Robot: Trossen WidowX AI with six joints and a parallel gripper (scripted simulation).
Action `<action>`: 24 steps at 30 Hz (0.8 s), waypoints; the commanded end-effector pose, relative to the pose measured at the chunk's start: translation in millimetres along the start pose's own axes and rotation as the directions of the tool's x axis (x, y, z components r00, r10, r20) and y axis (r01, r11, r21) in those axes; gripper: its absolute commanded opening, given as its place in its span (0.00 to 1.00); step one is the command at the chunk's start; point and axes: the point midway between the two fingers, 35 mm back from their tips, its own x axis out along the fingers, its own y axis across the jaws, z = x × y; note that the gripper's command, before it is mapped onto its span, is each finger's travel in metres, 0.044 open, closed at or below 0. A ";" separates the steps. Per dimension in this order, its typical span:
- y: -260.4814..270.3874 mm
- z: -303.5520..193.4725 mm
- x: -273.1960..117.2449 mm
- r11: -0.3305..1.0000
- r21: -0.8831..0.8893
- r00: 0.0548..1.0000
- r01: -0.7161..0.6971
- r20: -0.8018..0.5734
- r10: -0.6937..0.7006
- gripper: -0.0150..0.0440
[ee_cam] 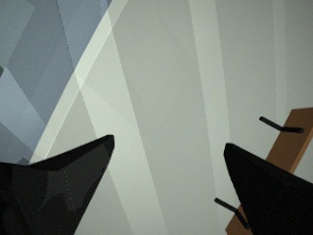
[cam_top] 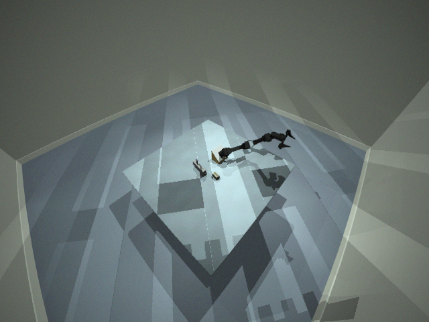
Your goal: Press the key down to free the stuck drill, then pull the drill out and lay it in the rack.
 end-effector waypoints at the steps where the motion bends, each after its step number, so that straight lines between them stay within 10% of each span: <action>1: 0.0 0.0 0.0 1.000 0.000 1.000 0.000 0.000 0.000 0.89; 15: -17.3 -65.6 -4.5 0.994 0.094 0.990 0.059 -0.135 -0.046 0.26; 24: -36.4 -216.5 -38.8 0.962 0.185 0.891 0.201 -0.443 -0.101 0.25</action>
